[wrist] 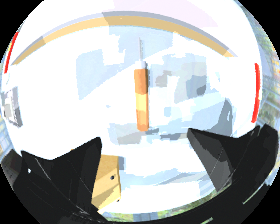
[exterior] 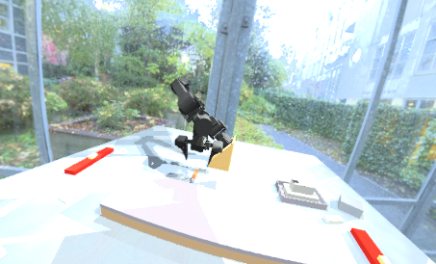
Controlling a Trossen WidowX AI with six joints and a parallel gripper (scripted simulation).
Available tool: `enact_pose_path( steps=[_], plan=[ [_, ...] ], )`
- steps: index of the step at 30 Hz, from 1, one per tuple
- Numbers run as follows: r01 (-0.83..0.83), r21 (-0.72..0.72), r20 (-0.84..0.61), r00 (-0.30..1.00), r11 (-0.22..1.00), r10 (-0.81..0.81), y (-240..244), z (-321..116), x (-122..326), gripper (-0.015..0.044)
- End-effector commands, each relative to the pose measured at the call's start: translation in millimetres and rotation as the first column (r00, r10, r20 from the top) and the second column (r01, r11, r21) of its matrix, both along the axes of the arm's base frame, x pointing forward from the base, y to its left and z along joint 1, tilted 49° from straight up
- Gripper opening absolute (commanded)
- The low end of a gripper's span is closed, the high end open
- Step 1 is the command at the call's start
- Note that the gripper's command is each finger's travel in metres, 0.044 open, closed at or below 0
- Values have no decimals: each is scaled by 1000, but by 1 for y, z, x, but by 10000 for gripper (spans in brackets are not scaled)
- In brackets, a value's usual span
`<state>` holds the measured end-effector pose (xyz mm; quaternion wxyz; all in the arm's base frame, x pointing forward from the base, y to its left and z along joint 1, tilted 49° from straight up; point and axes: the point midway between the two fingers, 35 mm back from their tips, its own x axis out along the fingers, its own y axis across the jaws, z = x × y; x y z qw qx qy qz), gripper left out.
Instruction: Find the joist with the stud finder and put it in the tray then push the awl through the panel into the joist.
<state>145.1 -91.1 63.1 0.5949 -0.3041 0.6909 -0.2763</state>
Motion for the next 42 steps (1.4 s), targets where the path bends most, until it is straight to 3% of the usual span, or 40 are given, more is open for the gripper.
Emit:
enact_pose_path(
  steps=[1, 35, 42],
  plan=[
    [-3, -5, -4, 1000, 1000, 3, -3, 0, -1, 440],
    [-3, -9, -4, 1000, 1000, 3, -40, -31, -3, 440],
    [-3, -9, -4, 1000, 1000, 3, -40, -31, -3, 256]
  ],
)
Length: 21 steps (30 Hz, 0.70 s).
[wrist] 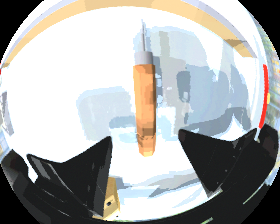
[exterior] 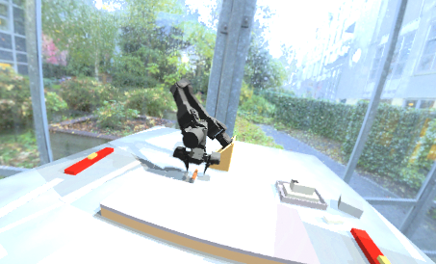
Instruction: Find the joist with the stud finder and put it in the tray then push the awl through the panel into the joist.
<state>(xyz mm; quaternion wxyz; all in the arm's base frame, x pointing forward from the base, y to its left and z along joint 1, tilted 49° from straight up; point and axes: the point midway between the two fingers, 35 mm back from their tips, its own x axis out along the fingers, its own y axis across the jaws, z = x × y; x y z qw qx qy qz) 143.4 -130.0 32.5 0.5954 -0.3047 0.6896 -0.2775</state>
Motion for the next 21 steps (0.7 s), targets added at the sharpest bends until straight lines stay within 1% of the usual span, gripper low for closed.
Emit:
enact_pose_path(
  steps=[1, 8, 15, 21],
  plan=[
    [-2, -6, -6, 1000, 1000, 2, -1, 0, -1, 230],
    [-2, -6, -6, 1000, 1000, 2, -1, 0, -1, 46],
    [-2, -5, -6, 1000, 1000, 2, 0, 0, -1, 0],
    [-9, 13, -1, 1000, 1000, 9, 12, 6, 5, 0]
  ],
)
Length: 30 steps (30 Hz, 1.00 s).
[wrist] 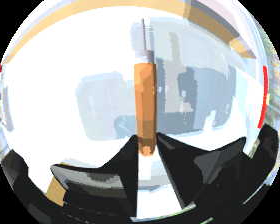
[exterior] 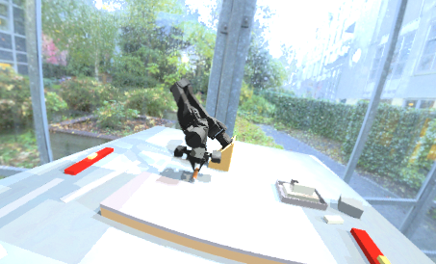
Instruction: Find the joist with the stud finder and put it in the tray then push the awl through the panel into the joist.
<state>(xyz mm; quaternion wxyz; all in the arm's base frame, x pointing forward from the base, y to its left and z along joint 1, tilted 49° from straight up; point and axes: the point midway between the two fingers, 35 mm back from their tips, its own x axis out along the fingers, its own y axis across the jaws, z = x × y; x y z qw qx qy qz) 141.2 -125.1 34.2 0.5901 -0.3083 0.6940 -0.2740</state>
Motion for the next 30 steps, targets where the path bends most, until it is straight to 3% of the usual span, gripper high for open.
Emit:
enact_pose_path(
  steps=[1, 30],
  plan=[
    [-7, 17, 16, 1000, 1000, 6, 11, 7, 8, 0],
    [1, 0, 9, 1000, 1000, -1, 88, 78, 6, 0]
  ],
)
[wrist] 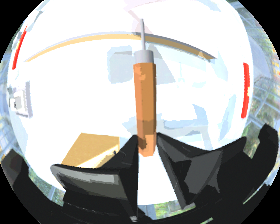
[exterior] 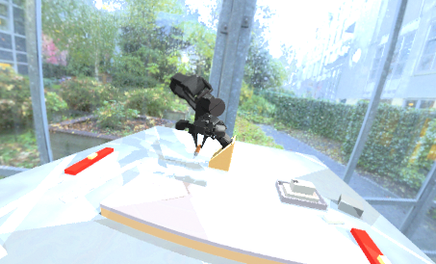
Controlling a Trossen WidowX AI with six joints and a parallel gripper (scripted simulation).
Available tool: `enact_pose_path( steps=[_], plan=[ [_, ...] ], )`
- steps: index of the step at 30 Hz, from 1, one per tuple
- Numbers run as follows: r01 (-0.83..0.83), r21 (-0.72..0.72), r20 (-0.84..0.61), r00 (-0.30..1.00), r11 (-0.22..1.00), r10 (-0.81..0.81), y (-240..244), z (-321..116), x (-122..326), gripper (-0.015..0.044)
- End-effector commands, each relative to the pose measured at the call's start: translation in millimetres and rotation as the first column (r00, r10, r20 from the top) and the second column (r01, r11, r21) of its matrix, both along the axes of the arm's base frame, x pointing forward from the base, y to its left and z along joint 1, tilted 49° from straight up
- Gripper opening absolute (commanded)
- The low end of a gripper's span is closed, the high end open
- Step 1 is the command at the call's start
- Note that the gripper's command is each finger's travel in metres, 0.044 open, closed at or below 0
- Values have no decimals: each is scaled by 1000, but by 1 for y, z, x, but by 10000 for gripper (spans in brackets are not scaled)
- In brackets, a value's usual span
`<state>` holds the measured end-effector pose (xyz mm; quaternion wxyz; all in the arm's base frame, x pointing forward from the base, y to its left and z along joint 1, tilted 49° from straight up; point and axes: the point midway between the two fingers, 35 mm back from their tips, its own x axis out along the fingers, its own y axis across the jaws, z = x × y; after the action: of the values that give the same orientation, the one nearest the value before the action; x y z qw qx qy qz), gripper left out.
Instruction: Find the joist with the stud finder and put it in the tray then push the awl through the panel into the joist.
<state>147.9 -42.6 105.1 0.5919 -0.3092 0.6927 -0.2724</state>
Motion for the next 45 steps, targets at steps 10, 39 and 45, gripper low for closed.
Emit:
enact_pose_path(
  steps=[10, 39, 45],
  plan=[
    [119, 121, 403, 901, 985, -159, 18, -14, 22, 0],
    [-179, 902, 328, -303, 392, -895, 78, 1, 105, 0],
    [-380, 910, -10, -419, 166, -908, 88, 21, 113, 0]
  ],
)
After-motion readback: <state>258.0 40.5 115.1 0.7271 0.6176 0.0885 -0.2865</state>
